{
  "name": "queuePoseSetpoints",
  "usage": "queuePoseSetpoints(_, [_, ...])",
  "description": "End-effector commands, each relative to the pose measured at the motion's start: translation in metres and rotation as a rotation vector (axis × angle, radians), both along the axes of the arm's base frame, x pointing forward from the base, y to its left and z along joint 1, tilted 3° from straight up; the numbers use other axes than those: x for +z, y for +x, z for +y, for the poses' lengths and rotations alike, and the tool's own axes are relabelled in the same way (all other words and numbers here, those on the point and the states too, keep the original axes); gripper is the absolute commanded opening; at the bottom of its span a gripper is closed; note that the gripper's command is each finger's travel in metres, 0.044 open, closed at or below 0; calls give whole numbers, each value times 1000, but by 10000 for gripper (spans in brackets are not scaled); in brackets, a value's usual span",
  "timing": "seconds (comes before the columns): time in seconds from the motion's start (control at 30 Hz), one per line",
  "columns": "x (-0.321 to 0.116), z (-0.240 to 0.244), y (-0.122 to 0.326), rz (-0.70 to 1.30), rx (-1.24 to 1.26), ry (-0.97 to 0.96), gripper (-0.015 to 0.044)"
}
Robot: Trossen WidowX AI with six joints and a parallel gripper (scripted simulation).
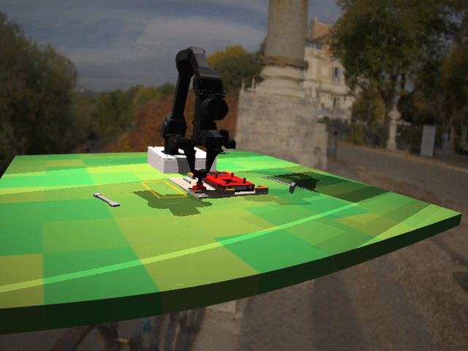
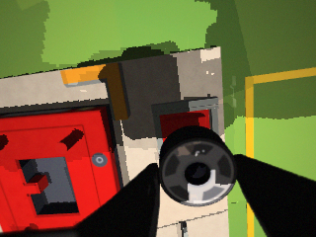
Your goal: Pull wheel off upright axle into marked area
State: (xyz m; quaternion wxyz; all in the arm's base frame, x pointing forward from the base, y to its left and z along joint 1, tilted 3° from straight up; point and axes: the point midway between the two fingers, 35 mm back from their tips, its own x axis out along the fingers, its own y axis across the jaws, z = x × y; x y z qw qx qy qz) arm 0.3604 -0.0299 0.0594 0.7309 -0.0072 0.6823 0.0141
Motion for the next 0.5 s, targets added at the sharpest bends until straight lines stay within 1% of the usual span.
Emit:
queuePoseSetpoints(0.0, [7,0,0,-11,2,2,0])
queuePoseSetpoints(0.47, [12,0,0,-12,2,2,0])
